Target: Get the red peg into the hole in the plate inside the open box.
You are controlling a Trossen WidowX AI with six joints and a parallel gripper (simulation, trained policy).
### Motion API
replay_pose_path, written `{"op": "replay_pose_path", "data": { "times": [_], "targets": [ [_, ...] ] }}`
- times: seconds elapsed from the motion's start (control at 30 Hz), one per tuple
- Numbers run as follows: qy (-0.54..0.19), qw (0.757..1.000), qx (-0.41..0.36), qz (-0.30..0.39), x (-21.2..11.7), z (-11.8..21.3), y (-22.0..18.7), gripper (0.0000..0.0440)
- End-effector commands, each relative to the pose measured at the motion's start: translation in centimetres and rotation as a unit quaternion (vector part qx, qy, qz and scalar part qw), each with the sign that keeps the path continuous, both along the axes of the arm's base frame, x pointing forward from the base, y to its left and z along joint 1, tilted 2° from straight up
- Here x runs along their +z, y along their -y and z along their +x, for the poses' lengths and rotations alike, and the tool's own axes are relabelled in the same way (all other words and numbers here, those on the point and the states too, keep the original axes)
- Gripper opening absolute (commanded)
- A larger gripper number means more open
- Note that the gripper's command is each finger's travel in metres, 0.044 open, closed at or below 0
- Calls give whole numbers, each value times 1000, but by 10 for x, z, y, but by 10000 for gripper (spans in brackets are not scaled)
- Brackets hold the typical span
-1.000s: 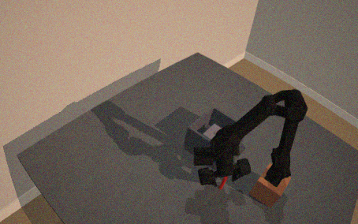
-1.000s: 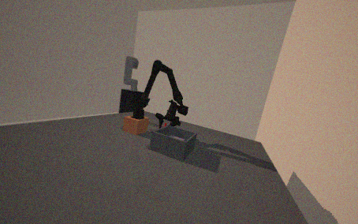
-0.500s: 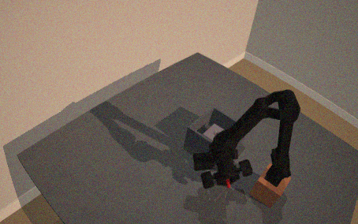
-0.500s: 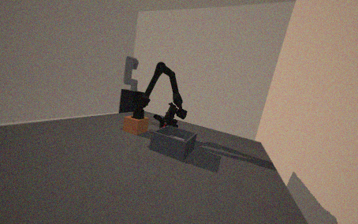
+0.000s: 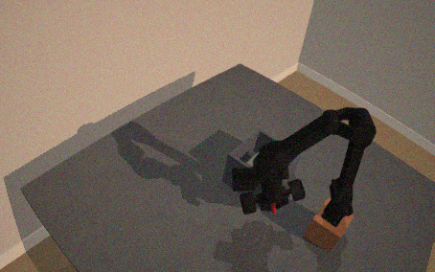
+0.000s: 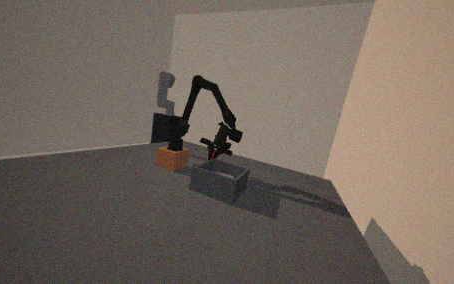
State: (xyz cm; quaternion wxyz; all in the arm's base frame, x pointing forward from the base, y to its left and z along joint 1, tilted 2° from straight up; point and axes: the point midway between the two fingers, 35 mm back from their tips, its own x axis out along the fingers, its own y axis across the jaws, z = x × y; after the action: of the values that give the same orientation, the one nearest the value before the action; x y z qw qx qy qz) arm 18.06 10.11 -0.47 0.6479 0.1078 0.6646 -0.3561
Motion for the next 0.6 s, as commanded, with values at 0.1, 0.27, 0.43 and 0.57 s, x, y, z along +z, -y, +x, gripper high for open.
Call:
{"op": "replay_pose_path", "data": {
  "times": [0.1, 0.27, 0.43, 0.57],
  "targets": [
    [21, 1000, -1, -8, 27, 17, 5, 0],
    [39, 999, -13, -12, 46, 32, 10, 0],
    [58, 998, -35, -17, 63, 47, 18, 0],
    [71, 996, -56, -20, 72, 59, 29, 0]
  ]
}}
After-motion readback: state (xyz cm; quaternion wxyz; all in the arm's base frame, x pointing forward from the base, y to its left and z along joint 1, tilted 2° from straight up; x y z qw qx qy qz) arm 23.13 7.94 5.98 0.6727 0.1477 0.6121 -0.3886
